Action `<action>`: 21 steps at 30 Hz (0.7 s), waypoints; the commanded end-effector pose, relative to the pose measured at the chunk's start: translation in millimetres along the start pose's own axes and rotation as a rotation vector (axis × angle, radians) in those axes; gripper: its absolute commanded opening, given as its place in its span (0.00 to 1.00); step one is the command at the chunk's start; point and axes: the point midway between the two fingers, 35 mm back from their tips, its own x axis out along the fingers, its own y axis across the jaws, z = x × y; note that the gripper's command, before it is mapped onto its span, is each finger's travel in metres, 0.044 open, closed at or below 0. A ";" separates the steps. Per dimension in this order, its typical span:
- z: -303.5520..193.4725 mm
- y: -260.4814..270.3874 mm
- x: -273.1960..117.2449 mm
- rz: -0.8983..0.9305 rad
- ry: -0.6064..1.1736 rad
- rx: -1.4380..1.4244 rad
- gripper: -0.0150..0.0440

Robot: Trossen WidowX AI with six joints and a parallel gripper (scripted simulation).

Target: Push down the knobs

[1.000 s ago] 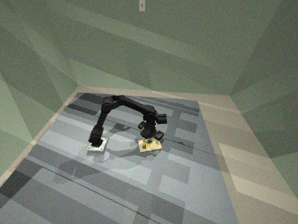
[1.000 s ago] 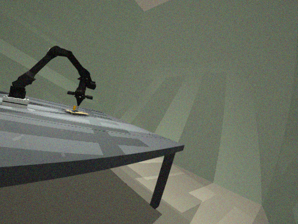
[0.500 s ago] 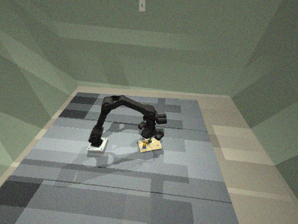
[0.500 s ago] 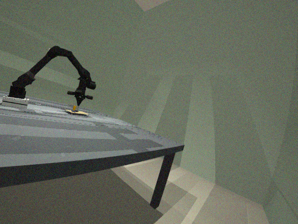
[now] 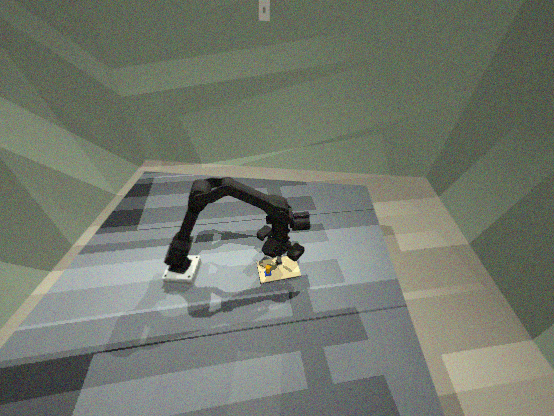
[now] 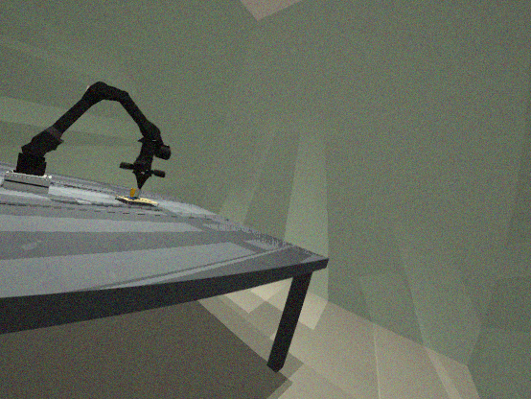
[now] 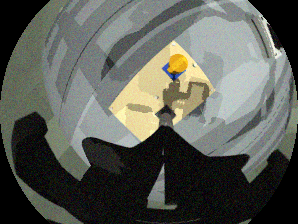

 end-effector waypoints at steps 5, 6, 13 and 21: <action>-1.5 0.0 21.8 -0.018 -0.012 0.002 0.25; -1.5 0.0 21.9 -0.018 -0.012 0.002 0.25; -1.6 0.1 21.0 -0.018 -0.012 0.002 0.25; -2.2 0.8 9.2 -0.018 -0.012 0.002 0.25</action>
